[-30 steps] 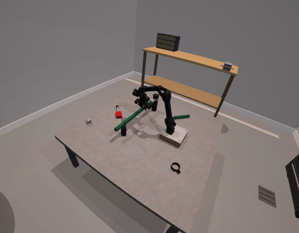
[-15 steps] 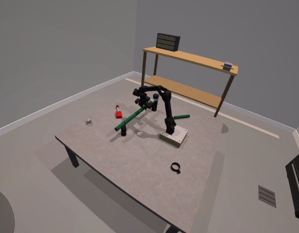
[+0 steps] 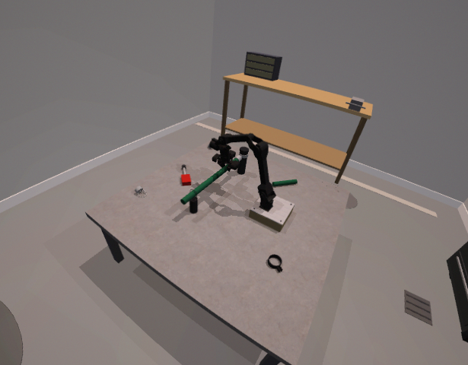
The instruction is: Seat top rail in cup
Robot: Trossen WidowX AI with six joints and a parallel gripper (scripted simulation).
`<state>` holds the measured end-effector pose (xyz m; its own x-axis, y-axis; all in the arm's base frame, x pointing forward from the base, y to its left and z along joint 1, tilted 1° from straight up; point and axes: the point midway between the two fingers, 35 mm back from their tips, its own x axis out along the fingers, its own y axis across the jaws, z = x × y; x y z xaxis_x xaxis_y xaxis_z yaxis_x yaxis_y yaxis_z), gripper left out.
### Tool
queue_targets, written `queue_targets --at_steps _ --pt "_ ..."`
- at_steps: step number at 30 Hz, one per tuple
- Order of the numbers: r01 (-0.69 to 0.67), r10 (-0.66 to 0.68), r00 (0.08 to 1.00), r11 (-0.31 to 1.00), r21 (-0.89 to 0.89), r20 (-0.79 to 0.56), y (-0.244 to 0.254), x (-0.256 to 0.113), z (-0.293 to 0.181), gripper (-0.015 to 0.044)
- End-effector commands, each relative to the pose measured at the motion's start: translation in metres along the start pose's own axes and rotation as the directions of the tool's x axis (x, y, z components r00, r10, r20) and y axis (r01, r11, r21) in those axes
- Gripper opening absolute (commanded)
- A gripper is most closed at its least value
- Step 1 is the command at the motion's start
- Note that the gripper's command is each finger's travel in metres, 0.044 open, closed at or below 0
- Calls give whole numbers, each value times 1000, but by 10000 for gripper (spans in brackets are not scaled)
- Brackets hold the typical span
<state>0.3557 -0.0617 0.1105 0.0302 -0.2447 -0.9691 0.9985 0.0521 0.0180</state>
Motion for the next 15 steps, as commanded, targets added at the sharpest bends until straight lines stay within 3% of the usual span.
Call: queue_targets --at_steps 1,15 --pt "-6 6 1000 1000 2 15 2 -2 8 0" --pt "-6 6 1000 1000 2 16 2 -2 16 0"
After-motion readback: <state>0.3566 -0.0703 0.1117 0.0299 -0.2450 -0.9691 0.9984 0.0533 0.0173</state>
